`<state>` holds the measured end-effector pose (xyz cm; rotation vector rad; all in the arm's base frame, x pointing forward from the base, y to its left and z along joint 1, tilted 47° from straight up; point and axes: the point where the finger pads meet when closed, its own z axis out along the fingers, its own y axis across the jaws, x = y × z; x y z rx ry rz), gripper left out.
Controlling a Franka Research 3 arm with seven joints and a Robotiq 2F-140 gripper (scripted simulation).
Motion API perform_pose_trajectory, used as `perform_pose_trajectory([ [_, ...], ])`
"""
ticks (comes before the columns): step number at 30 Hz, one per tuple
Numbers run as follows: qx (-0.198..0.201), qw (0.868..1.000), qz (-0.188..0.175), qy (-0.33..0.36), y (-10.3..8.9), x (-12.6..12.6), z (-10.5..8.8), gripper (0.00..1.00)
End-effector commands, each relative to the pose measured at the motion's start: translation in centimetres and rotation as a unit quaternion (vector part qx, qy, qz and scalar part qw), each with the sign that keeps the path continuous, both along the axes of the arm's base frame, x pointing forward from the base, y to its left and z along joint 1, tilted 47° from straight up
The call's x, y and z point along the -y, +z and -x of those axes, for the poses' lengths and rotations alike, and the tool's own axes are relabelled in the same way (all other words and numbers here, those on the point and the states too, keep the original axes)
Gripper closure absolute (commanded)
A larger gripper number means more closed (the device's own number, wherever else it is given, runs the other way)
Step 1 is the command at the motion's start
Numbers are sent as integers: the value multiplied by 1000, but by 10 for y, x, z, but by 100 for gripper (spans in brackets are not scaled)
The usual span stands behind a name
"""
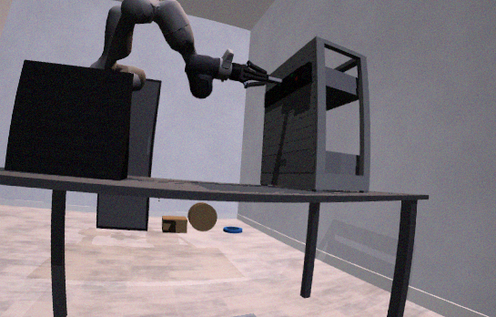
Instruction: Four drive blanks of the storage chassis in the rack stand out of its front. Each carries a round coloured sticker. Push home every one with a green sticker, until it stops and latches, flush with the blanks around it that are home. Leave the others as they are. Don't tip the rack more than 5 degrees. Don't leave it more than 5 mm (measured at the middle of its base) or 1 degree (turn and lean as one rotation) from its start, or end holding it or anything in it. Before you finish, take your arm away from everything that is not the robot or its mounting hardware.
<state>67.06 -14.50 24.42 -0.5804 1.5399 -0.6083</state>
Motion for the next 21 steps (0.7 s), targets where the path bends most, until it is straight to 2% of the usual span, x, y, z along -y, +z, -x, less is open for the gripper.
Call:
perform_pose_trajectory([
  [1, 0, 1000, -2, 0, 0, 1, 0, 100],
  [21, 0, 1000, -2, 0, 0, 1, -10, 100],
])
